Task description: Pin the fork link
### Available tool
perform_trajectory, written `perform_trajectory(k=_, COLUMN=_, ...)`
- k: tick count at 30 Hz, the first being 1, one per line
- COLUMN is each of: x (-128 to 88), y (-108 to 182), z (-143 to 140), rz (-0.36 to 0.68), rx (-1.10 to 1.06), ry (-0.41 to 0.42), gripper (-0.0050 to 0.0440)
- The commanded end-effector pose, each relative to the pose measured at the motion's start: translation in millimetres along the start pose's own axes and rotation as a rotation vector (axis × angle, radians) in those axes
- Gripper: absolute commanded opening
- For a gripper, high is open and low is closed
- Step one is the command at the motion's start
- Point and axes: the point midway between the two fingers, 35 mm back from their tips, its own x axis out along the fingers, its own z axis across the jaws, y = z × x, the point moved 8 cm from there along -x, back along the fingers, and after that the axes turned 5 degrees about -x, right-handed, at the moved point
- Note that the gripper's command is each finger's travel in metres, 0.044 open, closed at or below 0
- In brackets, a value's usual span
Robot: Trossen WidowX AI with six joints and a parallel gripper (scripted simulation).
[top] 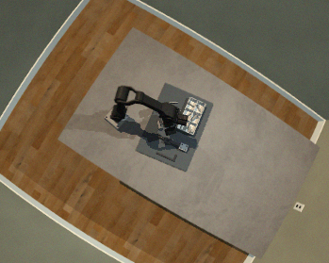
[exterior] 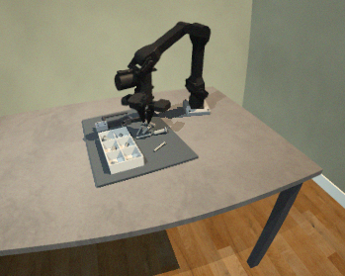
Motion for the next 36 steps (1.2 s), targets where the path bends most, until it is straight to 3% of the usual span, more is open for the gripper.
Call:
perform_trajectory(k=1, x=4, y=1, z=1, rz=0.003, rx=-0.001, ry=-0.004, gripper=0.0090)
perform_trajectory(k=36, x=35, y=1, z=-1, rz=0.001, rx=0.000, ry=0.000, gripper=0.0090)
